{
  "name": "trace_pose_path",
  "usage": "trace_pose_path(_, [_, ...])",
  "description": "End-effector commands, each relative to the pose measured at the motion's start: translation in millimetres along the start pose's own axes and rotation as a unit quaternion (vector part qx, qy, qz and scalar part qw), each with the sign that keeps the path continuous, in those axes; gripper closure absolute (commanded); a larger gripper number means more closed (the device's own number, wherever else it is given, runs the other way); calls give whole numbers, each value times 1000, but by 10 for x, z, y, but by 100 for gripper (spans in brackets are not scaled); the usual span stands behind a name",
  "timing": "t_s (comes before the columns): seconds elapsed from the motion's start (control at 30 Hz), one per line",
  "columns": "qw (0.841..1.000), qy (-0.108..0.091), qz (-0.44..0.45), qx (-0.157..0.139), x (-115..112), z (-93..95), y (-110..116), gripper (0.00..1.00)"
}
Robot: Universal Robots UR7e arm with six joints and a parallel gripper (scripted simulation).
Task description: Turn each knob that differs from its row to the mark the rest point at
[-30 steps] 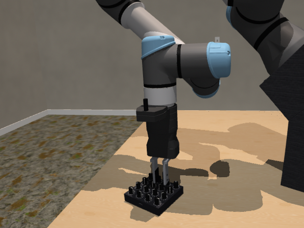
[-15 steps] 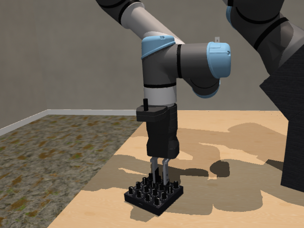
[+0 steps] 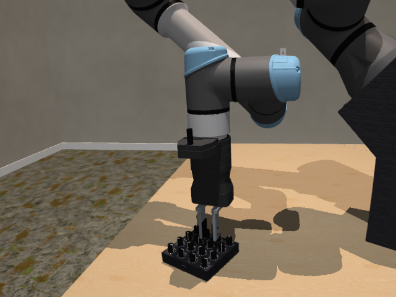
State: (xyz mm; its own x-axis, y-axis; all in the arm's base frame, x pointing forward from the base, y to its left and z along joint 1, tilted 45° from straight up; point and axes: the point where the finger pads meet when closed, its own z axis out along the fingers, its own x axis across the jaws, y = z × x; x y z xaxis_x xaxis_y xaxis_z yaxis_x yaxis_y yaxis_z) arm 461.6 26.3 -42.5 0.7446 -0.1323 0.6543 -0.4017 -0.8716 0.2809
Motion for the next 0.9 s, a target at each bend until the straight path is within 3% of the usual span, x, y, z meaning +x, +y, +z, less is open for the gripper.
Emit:
trace_pose_path(0.0, [1000, 0, 0, 0, 2, 0, -2, 54])
trace_pose_path(0.87, [1000, 0, 0, 0, 2, 134, -2, 54])
